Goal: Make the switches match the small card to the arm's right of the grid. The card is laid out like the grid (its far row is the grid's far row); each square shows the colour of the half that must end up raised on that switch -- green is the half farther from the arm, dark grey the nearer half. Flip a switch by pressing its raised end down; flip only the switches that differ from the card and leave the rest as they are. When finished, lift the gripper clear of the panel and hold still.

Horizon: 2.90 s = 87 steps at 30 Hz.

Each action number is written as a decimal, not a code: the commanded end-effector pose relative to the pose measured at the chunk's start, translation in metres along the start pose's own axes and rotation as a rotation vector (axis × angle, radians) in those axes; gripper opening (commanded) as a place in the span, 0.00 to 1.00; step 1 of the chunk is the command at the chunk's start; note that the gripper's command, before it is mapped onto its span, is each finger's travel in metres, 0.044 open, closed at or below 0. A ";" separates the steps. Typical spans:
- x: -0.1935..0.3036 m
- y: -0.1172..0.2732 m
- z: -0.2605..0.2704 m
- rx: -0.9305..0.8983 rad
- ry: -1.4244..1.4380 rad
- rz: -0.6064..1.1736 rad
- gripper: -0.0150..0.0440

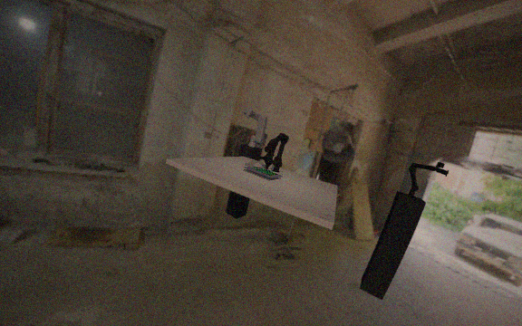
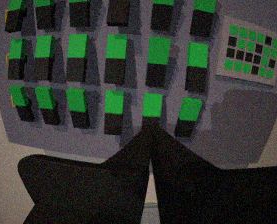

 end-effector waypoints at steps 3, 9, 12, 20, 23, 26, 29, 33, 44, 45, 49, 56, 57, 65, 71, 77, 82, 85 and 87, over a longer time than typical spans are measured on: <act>0.002 -0.005 0.000 0.002 0.000 0.009 0.25; 0.002 -0.005 0.000 0.002 0.000 0.009 0.25; 0.002 -0.005 0.000 0.002 0.000 0.009 0.25; 0.002 -0.005 0.000 0.002 0.000 0.009 0.25; 0.002 -0.005 0.000 0.002 0.000 0.009 0.25; 0.002 -0.005 0.000 0.002 0.000 0.009 0.25; 0.002 -0.005 0.000 0.002 0.000 0.009 0.25; 0.002 -0.006 0.000 0.002 0.000 0.009 0.25; 0.002 -0.007 0.000 0.002 0.000 0.009 0.25; 0.002 -0.007 0.000 0.002 0.000 0.009 0.25; 0.002 -0.008 0.000 0.002 0.000 0.009 0.25; 0.002 -0.009 0.000 0.002 0.000 0.009 0.25; 0.002 -0.009 0.000 0.002 0.000 0.009 0.25; 0.002 -0.010 0.000 0.002 0.000 0.009 0.25; 0.002 -0.011 0.000 0.002 0.000 0.009 0.25; 0.003 -0.012 0.000 0.002 0.000 0.009 0.25; 0.003 -0.012 0.000 0.002 0.000 0.009 0.25; 0.003 -0.013 0.000 0.002 0.000 0.009 0.25; 0.000 -0.002 0.000 0.001 -0.001 0.009 0.25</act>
Point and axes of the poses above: the point midway between the two fingers, 35 mm back from their tips, its own y axis back along the fingers, its own z axis across the jaws, x = y × z, the point moved 5 cm from there along y, back along the fingers, and after that the axes turned 2 degrees about -y, right-handed, at the moved point
